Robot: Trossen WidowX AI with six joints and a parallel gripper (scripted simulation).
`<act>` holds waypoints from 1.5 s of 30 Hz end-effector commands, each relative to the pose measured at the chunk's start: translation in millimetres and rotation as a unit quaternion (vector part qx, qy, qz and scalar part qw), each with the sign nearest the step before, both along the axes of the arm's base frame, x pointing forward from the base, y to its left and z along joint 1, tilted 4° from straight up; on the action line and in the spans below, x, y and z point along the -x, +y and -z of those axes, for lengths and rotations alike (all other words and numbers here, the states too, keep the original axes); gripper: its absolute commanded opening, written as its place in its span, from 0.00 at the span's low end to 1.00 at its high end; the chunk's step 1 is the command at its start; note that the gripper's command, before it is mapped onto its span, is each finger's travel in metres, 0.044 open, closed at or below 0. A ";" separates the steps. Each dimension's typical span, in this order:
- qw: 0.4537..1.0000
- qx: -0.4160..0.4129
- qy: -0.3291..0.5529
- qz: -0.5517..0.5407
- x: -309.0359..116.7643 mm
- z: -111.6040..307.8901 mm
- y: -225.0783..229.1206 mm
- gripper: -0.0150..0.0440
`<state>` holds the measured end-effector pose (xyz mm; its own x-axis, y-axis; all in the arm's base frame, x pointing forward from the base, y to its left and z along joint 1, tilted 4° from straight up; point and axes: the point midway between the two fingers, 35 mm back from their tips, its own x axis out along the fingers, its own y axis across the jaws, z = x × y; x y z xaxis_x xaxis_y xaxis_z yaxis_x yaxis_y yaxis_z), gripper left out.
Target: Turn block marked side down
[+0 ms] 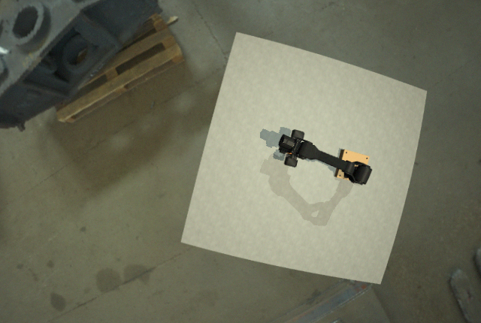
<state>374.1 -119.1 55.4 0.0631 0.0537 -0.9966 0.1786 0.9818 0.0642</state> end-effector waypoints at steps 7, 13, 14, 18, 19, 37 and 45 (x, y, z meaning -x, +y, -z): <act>0.998 0.010 -0.061 0.007 -1.4 5.9 -0.7 0.25; 0.994 0.018 -0.103 0.010 -2.0 9.3 -1.1 0.25; 0.994 0.019 -0.110 0.011 -2.0 9.8 -1.1 0.25; 0.990 0.024 -0.138 0.013 -1.7 11.3 -1.0 0.25; 0.989 0.025 -0.145 0.013 -1.5 11.6 -1.0 0.25; 0.962 0.048 -0.267 0.018 7.9 12.2 2.3 0.25; 0.956 0.054 -0.287 0.020 4.3 18.9 1.0 0.25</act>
